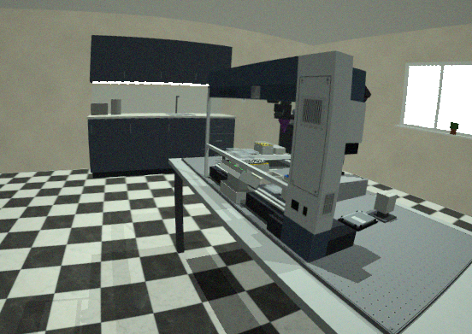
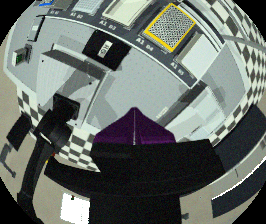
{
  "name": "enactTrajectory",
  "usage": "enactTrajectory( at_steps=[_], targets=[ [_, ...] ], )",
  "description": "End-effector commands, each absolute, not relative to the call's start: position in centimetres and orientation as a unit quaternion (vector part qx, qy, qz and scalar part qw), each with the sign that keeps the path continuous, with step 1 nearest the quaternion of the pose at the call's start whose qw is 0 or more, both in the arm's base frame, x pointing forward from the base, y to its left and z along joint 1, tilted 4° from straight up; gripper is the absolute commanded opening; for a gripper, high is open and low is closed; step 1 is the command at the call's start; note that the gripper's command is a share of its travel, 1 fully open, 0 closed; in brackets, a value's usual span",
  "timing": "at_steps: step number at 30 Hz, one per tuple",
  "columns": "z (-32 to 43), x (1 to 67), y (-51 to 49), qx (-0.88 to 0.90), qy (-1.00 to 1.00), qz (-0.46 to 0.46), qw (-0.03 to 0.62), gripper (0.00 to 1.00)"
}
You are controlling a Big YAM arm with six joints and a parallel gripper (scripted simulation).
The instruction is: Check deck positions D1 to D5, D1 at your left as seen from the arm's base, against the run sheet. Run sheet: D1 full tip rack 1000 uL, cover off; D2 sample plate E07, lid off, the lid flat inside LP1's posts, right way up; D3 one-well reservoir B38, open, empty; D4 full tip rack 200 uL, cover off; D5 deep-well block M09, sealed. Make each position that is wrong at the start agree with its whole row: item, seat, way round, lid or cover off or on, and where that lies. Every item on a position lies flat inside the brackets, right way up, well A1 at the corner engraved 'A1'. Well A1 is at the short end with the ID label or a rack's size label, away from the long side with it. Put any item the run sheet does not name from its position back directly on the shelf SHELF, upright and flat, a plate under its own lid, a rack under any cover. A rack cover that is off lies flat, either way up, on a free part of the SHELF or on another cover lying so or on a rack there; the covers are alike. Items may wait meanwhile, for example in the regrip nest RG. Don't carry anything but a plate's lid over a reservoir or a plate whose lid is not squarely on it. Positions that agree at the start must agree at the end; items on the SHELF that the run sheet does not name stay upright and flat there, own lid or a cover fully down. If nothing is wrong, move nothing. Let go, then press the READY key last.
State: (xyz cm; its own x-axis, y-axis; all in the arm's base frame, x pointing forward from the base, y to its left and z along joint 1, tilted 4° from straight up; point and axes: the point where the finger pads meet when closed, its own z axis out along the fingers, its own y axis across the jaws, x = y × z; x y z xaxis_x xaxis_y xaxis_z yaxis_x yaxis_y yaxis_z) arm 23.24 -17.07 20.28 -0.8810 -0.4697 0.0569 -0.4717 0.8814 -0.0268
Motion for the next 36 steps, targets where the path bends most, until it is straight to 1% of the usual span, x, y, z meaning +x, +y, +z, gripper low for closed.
enactTrajectory(
  at_steps=[1, 5, 12, 13, 18, 26, 29, 30, 36],
  targets=[
    [21.0, 23.4, -15.1, 0.283, -0.959, 0.024, 0.02, 0.0],
    [20.9, 23.6, -13.1, 0.321, -0.946, 0.023, 0.02, 0.0],
    [20.7, 23.8, -10.6, 0.312, -0.95, 0.022, 0.019, 0.0],
    [20.1, 24.0, -10.2, 0.313, -0.949, 0.014, 0.03, 0.0],
    [21.1, 24.4, -8.9, 0.312, -0.95, 0.025, 0.016, 0.0],
    [20.0, 24.3, -4.8, 0.387, -0.921, 0.015, 0.026, 0.0],
    [20.1, 24.4, -4.3, 0.396, -0.918, 0.016, 0.024, 0.0],
    [21.0, 25.1, -3.9, 0.405, -0.914, 0.023, 0.014, 0.0],
    [19.7, 24.9, -0.8, 0.453, -0.891, 0.012, 0.028, 0.0]
  ],
)
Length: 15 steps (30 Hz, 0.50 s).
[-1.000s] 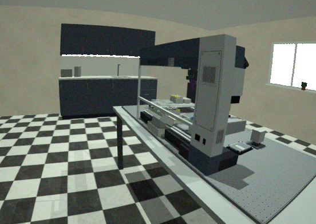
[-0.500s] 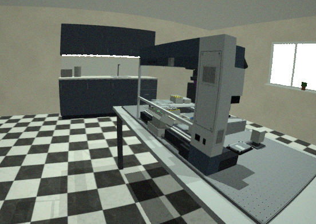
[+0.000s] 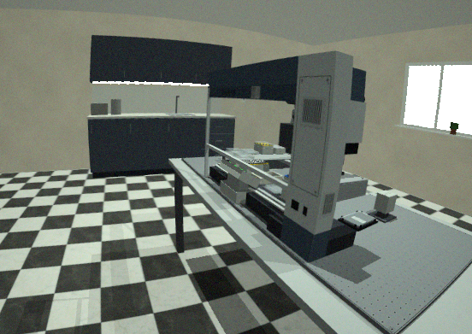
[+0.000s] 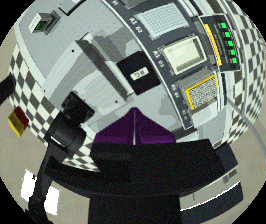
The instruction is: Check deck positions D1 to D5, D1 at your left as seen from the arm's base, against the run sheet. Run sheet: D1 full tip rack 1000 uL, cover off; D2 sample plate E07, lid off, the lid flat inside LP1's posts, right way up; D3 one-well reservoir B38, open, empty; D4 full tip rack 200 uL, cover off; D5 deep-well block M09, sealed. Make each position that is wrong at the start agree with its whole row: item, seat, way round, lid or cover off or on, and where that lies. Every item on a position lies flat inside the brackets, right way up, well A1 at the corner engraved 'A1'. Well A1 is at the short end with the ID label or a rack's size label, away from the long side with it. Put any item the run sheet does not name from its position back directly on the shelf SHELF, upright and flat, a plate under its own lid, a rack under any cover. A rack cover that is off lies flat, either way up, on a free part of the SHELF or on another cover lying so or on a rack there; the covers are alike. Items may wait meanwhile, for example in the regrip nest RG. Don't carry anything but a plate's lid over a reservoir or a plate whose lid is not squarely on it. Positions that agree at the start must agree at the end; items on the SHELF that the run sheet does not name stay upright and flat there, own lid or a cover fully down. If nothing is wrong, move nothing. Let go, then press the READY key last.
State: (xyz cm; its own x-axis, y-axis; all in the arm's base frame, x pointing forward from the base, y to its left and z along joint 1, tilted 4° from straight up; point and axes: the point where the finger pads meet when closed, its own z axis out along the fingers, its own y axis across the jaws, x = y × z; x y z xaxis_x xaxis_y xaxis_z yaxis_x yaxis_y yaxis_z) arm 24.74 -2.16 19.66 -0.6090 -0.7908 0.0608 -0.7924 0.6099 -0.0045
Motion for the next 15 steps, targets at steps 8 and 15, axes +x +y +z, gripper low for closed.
enactTrajectory(
  at_steps=[8, 15],
  targets=[
    [21.0, 26.6, 2.2, 0.47, -0.882, 0.022, 0.005, 0.0],
    [21.6, 27.4, 5.0, 0.518, -0.855, 0.023, -0.006, 0.0]
  ],
)
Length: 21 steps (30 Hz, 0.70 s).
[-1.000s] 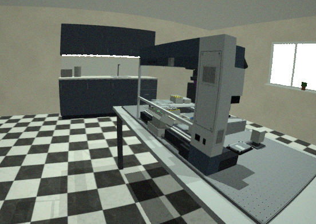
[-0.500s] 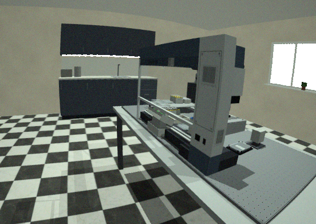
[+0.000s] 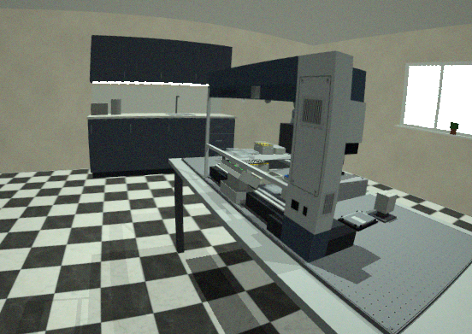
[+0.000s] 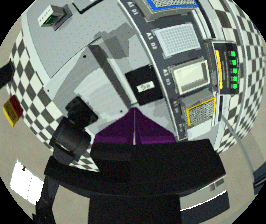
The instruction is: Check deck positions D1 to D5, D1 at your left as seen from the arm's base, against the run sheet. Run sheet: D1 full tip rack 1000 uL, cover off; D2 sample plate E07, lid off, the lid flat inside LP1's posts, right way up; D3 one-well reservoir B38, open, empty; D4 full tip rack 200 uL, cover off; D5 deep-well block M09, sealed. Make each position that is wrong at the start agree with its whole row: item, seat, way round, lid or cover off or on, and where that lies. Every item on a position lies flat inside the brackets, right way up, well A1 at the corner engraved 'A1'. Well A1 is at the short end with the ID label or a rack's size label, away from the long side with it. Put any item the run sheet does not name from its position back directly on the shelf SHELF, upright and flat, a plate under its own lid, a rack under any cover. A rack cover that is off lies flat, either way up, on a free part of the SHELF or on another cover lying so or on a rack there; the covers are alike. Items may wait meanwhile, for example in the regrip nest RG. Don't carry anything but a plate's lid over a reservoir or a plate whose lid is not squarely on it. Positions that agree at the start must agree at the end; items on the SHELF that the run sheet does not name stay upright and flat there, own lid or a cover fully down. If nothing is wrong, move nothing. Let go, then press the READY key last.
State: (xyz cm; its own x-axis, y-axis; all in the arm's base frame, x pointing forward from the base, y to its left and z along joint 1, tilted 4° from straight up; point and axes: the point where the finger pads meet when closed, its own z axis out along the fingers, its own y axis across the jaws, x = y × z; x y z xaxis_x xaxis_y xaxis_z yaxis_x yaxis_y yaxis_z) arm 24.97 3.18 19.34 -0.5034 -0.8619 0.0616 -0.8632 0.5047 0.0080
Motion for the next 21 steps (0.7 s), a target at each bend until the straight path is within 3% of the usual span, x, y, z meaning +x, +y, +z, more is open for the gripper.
enactTrajectory(
  at_steps=[1, 21],
  targets=[
    [21.5, 27.4, 5.6, 0.53, -0.848, 0.022, -0.006, 0.0],
    [21.0, 27.9, 14.0, 0.615, -0.788, 0.014, -0.006, 0.0]
  ],
)
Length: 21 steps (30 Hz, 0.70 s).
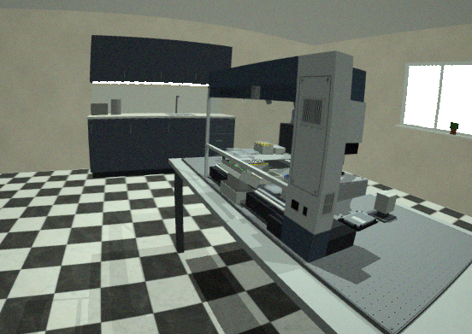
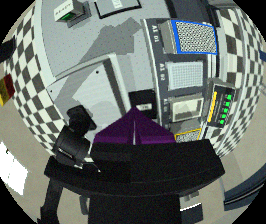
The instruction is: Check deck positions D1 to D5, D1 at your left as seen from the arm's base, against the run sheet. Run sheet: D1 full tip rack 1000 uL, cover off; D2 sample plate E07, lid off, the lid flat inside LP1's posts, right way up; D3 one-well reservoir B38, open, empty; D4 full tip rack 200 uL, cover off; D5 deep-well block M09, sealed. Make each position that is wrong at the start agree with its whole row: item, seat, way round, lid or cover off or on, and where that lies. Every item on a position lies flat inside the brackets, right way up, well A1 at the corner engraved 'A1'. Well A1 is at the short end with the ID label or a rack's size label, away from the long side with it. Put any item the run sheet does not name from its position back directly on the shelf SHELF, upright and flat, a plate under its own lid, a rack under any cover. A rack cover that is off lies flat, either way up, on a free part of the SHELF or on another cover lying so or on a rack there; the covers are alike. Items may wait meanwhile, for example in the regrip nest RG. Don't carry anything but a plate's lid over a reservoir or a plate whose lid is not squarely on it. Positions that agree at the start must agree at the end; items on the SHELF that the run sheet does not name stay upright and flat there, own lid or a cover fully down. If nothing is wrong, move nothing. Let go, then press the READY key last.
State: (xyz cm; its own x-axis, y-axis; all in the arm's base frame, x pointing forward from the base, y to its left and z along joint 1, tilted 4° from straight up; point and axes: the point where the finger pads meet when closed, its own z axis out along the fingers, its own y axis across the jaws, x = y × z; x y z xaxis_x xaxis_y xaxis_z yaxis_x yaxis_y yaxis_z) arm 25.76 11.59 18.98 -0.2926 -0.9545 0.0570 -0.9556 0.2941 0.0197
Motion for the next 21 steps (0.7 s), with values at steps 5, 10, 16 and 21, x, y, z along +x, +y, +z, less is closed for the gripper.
enactTrajectory(
  at_steps=[5, 10, 16, 21],
  targets=[
    [20.9, 28.0, 16.7, 0.654, -0.757, 0.011, -0.006, 0.0],
    [20.8, 28.1, 18.2, 0.647, -0.762, 0.011, -0.006, 0.0],
    [20.6, 28.2, 21.4, 0.647, -0.762, 0.008, -0.006, 0.0],
    [19.2, 27.6, 20.8, 0.639, -0.769, 0.007, 0.018, 0.0]
  ],
)
